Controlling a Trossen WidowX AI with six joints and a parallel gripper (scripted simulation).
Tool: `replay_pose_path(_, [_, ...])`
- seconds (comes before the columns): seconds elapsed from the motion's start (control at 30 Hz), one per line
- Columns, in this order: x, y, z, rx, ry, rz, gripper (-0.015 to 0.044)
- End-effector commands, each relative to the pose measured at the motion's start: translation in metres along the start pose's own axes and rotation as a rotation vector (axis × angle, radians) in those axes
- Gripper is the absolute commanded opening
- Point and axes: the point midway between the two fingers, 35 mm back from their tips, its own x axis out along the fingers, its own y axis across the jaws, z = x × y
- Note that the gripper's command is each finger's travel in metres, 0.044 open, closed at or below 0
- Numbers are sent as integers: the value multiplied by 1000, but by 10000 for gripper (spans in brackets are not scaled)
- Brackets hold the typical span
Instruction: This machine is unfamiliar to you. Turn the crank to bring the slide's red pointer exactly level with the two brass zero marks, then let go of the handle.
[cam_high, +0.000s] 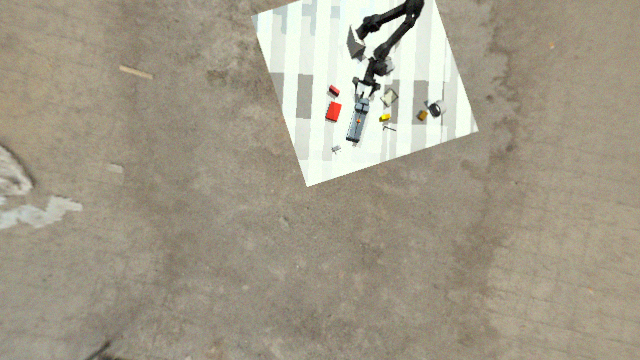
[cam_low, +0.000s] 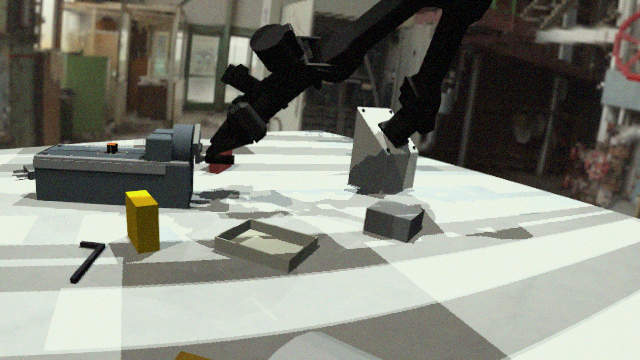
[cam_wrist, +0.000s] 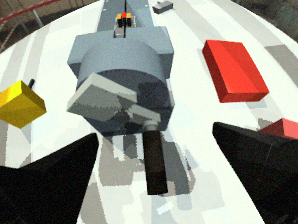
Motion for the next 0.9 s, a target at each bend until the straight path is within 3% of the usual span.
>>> replay_pose_path(0.0, [-8, 3, 10, -10, 2, 8, 440])
replay_pose_path(0.37, [-78, -1, 80, -2, 1, -5, 440])
replay_pose_path(0.87, [-45, 7, 126, -121, 55, 98, 440])
